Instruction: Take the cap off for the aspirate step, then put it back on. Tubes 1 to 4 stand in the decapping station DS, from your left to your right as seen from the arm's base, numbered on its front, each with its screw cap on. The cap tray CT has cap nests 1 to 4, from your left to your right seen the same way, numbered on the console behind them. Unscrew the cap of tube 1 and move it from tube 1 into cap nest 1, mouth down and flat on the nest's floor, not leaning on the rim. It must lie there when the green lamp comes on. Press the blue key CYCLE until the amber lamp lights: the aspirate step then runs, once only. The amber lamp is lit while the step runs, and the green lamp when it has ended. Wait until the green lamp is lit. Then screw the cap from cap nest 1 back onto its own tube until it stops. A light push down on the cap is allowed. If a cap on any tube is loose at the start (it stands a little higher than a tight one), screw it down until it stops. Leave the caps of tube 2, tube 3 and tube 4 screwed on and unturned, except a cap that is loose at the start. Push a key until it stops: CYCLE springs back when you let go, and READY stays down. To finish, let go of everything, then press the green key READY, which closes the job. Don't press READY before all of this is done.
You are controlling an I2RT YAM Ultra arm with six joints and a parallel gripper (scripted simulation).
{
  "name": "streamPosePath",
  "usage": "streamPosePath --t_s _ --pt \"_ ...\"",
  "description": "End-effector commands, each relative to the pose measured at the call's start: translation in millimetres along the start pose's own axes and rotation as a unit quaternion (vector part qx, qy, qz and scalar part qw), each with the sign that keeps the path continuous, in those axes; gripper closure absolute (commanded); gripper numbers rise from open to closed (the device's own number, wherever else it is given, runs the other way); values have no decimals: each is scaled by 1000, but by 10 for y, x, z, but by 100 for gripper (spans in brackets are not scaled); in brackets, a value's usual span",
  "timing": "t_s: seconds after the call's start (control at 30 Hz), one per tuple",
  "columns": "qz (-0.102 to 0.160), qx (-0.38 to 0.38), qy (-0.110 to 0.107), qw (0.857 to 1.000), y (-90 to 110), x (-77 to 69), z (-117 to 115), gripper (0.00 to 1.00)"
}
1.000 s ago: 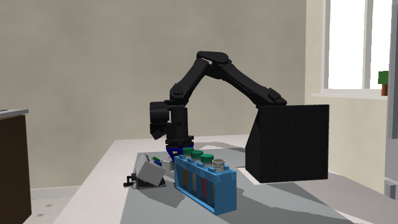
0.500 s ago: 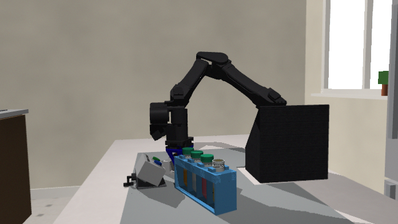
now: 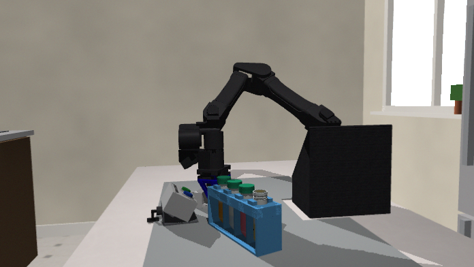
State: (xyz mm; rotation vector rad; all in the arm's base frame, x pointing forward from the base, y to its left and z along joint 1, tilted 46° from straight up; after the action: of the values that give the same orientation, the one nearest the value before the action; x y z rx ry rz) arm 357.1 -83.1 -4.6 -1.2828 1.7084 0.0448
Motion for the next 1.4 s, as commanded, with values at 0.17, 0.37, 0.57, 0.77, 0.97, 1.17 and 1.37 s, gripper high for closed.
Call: streamPosePath --t_s 0.17,0.37,0.57,0.77,0.97,1.17,1.37 --pt "-4 0 -3 1000 -11 -22 8 53" --pt "-4 0 -3 1000 -11 -19 5 100" --pt "-4 0 -3 1000 -11 -19 5 100" --pt "-4 0 -3 1000 -11 -19 5 100" --pt "-4 0 -3 1000 -9 -219 4 100" --pt "-4 0 -3 1000 -8 -419 4 100" --pt "-4 0 -4 1000 -6 -720 2 100"
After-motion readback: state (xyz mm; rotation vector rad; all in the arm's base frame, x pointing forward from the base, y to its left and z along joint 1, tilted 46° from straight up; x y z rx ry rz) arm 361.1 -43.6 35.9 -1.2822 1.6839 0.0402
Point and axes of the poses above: the point where the finger pads meet when closed, its own x axis out along the fingers, its own z axis across the jaws, y = z × x, the point moved 6 cm from there along -x, back along the fingers, and after that the axes turned 13 degrees about x, right-handed, at the moved point
